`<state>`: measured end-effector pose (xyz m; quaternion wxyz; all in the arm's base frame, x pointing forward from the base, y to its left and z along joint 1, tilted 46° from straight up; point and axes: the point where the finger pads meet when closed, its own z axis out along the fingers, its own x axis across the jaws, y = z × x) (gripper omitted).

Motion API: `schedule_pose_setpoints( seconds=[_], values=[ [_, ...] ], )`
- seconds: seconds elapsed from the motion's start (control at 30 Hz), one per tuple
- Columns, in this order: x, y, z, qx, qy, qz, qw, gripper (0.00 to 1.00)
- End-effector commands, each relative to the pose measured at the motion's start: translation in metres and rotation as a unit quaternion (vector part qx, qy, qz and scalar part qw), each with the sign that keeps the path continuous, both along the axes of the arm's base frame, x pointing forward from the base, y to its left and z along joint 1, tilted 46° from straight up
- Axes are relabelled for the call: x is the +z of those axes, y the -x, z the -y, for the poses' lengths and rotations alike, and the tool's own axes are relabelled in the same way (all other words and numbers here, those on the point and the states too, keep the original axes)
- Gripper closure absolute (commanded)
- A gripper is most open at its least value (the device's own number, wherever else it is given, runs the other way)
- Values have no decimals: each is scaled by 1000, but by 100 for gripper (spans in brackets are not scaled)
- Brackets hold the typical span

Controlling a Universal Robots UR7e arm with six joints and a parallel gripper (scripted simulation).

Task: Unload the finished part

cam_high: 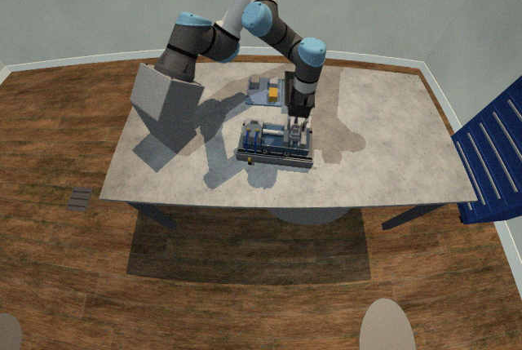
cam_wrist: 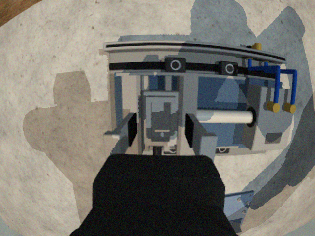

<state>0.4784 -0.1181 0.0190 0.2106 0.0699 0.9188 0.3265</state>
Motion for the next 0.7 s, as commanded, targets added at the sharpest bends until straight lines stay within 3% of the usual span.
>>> schedule_pose_setpoints(
  seconds=[0.0,0.67],
  values=[
    [-1,-1,0,0,0,0,1000,0],
    [-5,-3,-4,0,0,0,1000,0]
  ],
)
